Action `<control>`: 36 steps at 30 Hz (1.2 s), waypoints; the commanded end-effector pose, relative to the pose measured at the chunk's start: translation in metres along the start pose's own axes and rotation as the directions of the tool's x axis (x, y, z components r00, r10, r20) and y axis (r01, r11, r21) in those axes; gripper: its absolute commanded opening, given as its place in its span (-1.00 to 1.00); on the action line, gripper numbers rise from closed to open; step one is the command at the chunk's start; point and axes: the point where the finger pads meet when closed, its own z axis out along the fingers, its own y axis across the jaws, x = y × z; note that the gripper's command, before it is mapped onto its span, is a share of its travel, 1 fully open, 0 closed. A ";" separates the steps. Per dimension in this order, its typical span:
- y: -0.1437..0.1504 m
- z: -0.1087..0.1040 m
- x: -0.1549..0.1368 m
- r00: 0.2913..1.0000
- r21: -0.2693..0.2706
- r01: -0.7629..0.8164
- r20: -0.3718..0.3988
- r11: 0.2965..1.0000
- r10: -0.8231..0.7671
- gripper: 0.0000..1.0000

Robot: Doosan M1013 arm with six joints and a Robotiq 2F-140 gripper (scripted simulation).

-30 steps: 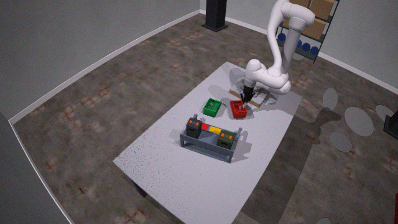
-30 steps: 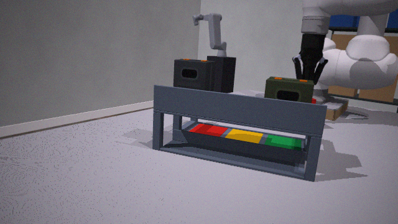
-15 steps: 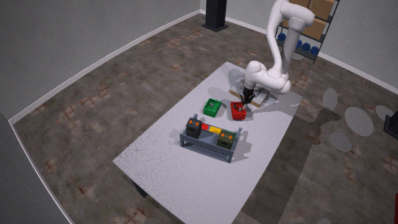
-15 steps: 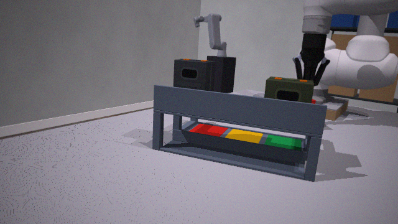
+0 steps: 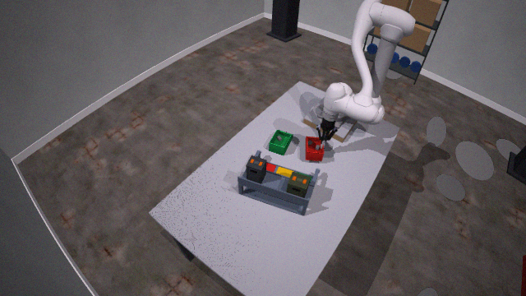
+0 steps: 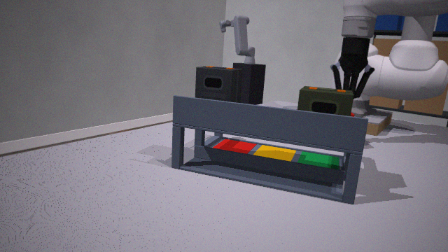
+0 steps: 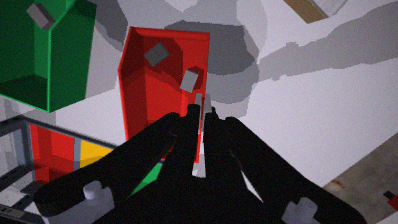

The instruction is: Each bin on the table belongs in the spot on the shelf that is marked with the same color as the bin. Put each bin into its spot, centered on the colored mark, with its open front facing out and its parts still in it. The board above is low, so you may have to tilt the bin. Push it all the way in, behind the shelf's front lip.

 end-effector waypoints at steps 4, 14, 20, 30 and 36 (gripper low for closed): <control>-0.001 0.000 -0.013 0.999 0.000 -0.054 0.000 0.999 0.054 -0.80; -0.003 0.000 -0.030 0.993 0.000 -0.121 0.000 0.993 0.121 -0.80; -0.004 0.000 -0.041 0.986 0.000 -0.165 0.000 0.986 0.165 -0.80; -0.005 0.000 -0.054 0.976 0.001 -0.217 0.000 0.976 0.217 -0.80; -0.006 0.000 -0.060 0.971 0.001 -0.238 0.000 0.971 0.238 -0.80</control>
